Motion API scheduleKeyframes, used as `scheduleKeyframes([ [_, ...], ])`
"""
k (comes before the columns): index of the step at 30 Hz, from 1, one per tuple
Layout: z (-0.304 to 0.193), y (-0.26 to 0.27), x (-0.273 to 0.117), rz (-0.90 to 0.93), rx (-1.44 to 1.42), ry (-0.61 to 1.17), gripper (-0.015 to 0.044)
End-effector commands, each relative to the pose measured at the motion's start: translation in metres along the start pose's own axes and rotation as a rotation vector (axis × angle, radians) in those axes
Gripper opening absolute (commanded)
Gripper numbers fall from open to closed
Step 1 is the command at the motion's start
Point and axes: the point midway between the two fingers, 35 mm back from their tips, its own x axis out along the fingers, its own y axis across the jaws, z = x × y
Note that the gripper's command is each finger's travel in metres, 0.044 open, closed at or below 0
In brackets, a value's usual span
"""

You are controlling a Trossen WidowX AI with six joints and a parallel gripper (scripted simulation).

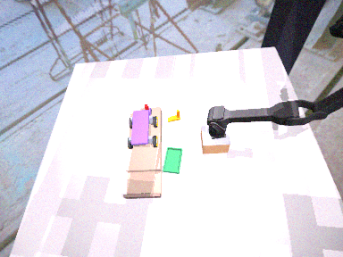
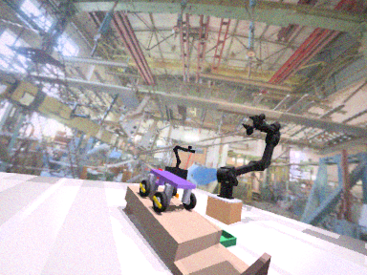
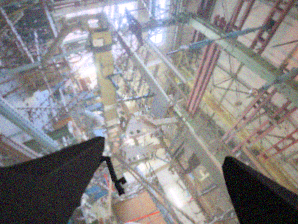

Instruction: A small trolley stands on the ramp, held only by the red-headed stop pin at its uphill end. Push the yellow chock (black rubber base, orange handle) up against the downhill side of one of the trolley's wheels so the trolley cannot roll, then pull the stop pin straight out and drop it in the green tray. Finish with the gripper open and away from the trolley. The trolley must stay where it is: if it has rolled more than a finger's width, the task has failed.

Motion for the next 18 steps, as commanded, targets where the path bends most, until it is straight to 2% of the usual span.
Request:
scheduleKeyframes([
  [1, 0.002, 0.000, 0.001, 0.001, 0.000, -0.002, 0.0374],
  [4, 0.024, 0.001, 0.008, 0.013, 0.004, -0.033, 0.0295],
  [8, 0.084, 0.009, 0.027, 0.061, 0.018, -0.112, 0.0190],
  [18, 0.201, 0.056, 0.061, 0.241, 0.115, -0.222, 0.0190],
])
